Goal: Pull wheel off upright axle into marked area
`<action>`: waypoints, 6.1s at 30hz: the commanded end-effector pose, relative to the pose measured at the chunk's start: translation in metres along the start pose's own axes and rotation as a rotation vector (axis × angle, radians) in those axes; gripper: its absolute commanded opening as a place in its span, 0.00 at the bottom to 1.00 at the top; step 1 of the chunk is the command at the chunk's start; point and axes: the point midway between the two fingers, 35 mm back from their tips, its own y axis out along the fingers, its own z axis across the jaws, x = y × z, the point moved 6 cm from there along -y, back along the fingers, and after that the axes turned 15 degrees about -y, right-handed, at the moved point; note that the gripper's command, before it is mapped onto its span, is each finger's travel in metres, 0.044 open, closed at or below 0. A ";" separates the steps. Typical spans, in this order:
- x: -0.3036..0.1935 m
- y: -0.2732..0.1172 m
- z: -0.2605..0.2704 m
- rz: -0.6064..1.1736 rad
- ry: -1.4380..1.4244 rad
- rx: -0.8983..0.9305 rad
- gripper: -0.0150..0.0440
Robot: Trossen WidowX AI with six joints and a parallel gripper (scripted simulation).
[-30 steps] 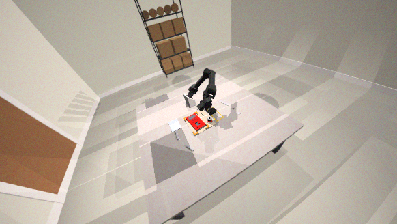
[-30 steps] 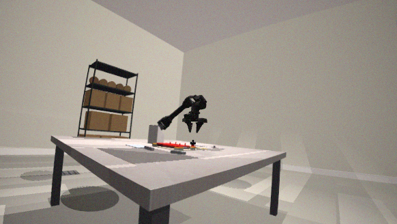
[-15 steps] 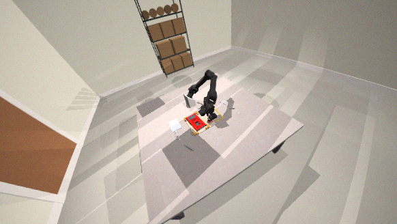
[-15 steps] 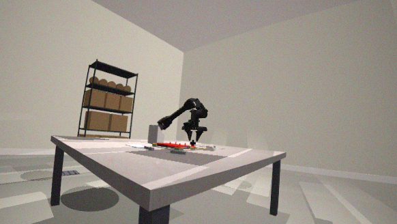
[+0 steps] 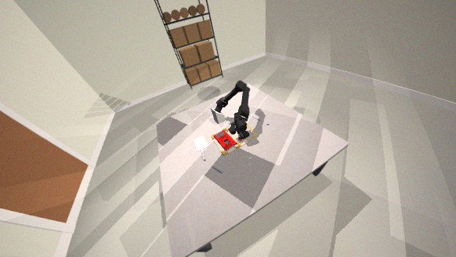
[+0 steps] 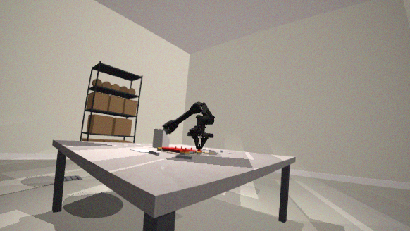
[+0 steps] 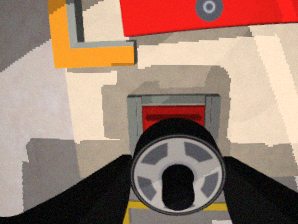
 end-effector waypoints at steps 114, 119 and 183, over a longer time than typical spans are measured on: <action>0.001 -0.039 0.000 0.001 0.005 0.006 0.25; 0.000 -0.055 0.000 0.000 0.005 0.006 0.25; -0.105 -0.008 -0.030 0.003 0.008 0.005 0.25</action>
